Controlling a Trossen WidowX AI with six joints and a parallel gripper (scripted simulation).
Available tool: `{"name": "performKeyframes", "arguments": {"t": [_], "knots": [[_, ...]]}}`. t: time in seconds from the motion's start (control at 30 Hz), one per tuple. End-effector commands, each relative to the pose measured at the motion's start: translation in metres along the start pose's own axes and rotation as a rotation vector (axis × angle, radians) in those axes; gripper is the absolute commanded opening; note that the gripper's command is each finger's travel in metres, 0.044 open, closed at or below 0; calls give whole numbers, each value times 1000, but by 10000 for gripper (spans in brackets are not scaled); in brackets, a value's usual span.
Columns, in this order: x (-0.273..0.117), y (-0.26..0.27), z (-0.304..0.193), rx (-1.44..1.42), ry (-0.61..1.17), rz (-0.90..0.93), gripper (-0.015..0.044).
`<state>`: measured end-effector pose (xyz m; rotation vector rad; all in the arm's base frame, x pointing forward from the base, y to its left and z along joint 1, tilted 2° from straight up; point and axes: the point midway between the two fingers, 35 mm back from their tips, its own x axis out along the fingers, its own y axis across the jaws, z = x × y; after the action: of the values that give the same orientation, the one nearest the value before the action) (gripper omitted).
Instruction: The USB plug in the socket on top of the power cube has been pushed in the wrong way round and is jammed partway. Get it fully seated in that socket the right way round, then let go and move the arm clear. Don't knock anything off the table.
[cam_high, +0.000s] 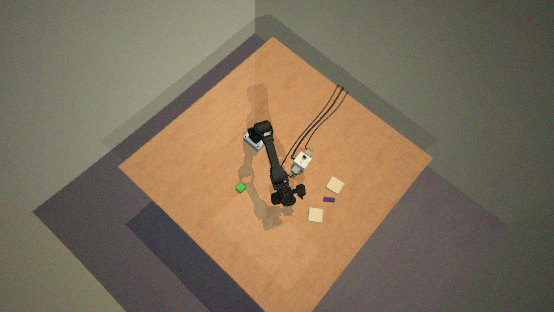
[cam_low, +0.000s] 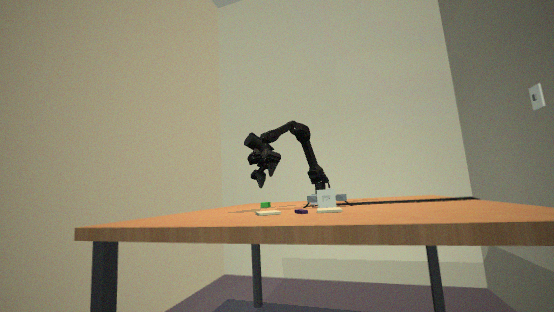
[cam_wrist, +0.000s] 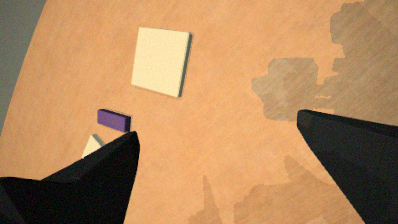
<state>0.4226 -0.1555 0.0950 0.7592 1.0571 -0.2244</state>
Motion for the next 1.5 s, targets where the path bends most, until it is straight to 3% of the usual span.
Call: {"name": "performKeyframes", "arguments": {"t": [0.0,0.33,0.63,1.47], "knots": [[1,47,-53,-519,129,-51,440],[-6,101,-149,-1380,394,-40,440],[-32,126,-236,-2249,690,118,440],[-23,122,-243,-2298,708,131,440]]}}
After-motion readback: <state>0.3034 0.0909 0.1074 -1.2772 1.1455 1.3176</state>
